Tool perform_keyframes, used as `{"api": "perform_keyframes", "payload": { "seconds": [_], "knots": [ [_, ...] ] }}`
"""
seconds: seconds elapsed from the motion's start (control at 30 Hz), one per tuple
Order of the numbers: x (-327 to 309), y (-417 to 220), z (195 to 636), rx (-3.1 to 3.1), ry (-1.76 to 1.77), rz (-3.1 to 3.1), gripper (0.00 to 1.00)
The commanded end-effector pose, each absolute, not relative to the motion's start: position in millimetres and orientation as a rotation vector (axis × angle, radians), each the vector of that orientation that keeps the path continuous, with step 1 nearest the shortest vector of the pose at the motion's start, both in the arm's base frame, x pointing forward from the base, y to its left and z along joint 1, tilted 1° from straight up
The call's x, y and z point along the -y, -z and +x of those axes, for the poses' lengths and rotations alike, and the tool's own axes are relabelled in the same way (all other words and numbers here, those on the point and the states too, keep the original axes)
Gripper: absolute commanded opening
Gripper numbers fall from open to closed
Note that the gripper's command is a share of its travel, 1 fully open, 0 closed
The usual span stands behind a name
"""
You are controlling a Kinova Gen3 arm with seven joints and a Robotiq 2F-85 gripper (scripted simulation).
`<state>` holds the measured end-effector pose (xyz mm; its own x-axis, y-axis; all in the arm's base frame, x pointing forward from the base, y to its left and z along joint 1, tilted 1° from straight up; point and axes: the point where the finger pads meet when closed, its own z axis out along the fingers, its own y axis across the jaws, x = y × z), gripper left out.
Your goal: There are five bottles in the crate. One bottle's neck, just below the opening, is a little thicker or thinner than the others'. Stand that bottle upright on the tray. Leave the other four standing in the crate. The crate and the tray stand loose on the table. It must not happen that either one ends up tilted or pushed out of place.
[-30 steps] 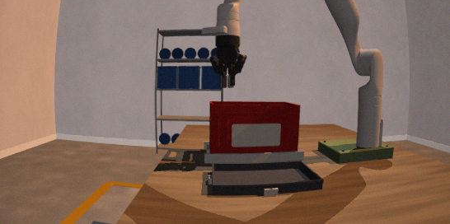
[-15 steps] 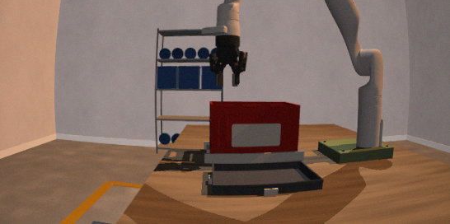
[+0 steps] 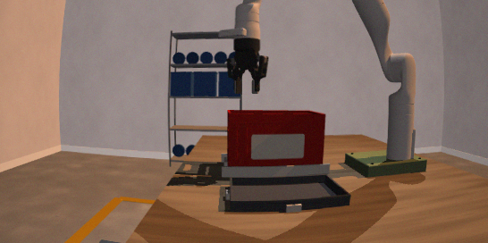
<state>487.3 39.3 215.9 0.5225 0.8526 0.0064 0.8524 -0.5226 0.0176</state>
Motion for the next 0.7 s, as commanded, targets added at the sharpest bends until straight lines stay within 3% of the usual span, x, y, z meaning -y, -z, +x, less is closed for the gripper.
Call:
{"api": "perform_keyframes", "payload": {
  "seconds": [0.0, 0.67],
  "knots": [
    [-39.3, -216.4, 487.6, -1.529, -0.025, 2.73, 0.64],
    [-39.3, -203.1, 487.9, -1.528, -0.025, 2.73, 0.64]
  ]
}}
